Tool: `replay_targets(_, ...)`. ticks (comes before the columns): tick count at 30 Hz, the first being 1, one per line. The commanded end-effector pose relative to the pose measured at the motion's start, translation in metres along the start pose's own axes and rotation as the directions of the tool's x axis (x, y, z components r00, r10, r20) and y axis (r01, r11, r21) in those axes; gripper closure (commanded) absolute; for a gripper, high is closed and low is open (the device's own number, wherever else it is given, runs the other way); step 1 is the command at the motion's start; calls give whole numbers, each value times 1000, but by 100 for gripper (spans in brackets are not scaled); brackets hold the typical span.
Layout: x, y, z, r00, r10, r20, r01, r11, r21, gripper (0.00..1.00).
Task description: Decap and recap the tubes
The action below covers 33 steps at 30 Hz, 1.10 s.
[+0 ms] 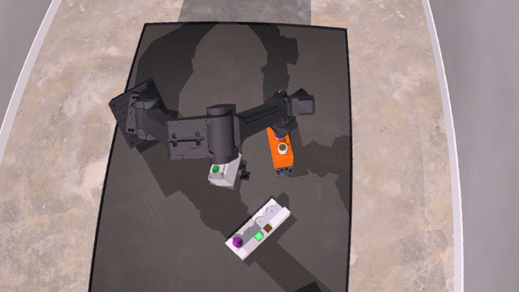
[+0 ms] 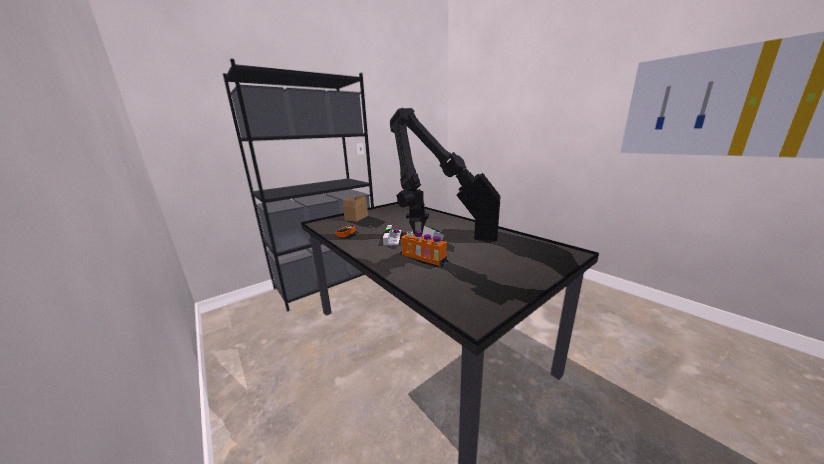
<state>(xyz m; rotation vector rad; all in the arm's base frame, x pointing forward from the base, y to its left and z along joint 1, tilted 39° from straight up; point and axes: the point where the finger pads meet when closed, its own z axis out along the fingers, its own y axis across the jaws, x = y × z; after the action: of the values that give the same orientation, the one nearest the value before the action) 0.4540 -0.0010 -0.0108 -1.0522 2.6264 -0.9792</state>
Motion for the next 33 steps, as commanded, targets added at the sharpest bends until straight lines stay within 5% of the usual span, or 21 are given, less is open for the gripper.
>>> replay_targets(1, -7, -9, 9, 1000, 18, 8, -18, 1000, 7, 100)
replay_targets(6, -7, -5, 1, 1000, 10, 13, -10, 1000, 7, 100)
replay_targets(7, -7, -5, 1, 1000, 10, 13, -10, 1000, 7, 51)
replay_targets(27, -7, -5, 1, 1000, 10, 13, -10, 1000, 7, 51)
replay_targets(33, -8, -10, 11, 972, 236, 10, -236, 972, 7, 51)
